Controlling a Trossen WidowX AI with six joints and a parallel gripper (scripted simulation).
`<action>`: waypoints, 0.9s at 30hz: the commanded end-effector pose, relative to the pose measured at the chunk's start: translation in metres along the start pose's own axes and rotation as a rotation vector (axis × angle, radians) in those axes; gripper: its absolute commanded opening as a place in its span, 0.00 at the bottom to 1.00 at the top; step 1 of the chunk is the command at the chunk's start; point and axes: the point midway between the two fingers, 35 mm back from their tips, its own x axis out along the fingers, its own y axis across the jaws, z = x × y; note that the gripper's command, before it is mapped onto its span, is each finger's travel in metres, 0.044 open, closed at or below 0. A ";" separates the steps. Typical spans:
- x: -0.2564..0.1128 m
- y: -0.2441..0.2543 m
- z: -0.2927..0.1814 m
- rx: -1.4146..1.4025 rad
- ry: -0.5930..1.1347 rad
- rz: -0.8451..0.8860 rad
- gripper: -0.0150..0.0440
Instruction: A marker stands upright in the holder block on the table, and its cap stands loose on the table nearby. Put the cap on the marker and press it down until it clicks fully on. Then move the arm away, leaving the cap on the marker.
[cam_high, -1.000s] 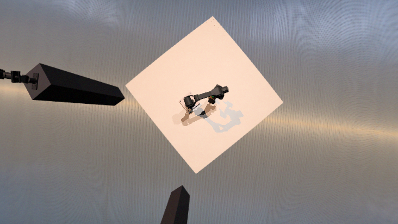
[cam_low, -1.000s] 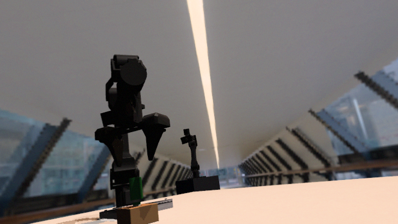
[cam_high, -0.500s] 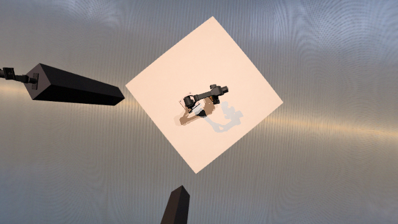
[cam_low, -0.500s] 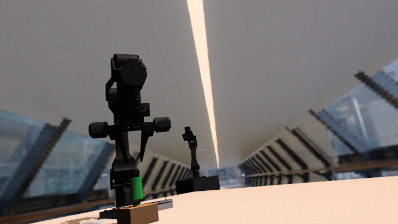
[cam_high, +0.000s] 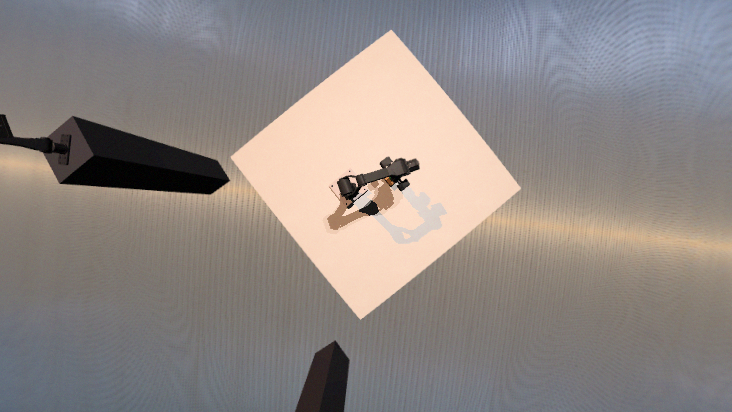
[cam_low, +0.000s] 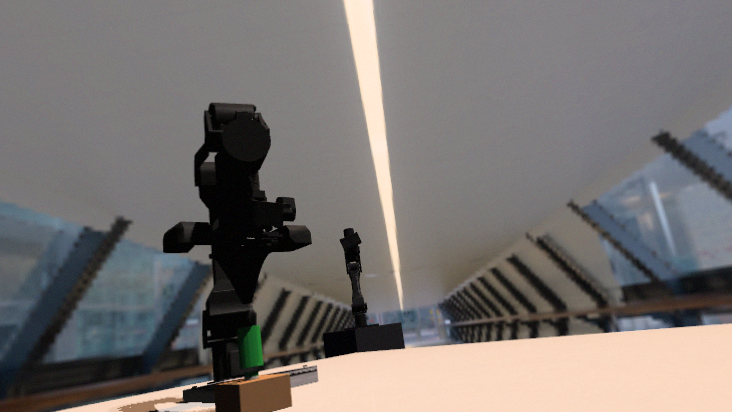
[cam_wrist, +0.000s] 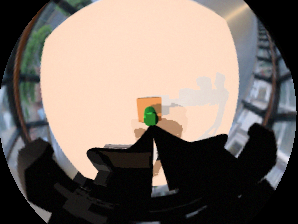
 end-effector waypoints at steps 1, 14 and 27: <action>0.002 -0.001 0.000 -0.013 -0.001 -0.004 0.25; 0.022 -0.001 0.000 -0.013 -0.001 -0.004 0.25; 0.040 -0.001 0.001 -0.013 -0.001 -0.004 0.25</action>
